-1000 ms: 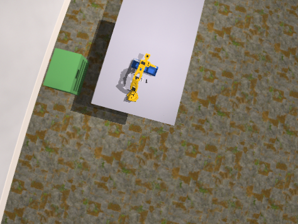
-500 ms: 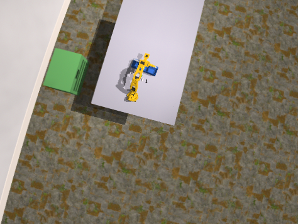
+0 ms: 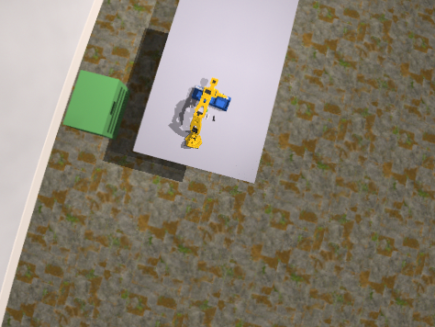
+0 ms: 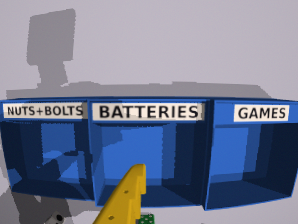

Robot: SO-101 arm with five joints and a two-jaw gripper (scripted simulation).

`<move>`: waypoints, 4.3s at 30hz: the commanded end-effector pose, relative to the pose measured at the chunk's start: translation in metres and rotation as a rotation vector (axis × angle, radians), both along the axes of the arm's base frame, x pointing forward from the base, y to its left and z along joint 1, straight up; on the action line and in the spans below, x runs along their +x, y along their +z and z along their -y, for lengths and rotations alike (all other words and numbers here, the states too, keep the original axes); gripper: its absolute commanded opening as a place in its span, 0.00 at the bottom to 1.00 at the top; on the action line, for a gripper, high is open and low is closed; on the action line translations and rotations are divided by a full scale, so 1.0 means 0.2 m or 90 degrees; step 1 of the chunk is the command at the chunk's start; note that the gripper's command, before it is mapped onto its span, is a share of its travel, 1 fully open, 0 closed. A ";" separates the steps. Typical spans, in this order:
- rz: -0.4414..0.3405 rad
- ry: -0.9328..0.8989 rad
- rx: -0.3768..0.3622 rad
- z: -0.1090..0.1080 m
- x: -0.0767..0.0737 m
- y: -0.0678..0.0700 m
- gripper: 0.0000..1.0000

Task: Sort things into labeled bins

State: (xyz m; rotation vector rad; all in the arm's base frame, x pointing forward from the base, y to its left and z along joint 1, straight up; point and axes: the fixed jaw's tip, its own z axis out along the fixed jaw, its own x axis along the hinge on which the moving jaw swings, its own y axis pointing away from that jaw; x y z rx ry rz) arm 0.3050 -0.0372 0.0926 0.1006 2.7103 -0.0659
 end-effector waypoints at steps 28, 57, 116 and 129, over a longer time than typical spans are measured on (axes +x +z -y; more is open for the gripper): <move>0.042 0.003 0.011 -0.08 0.04 0.07 1.00; 0.052 -0.004 0.085 -0.40 0.07 0.03 1.00; 0.096 -0.001 0.090 -0.40 0.07 0.13 1.00; 0.179 0.004 0.100 -0.40 0.06 0.32 1.00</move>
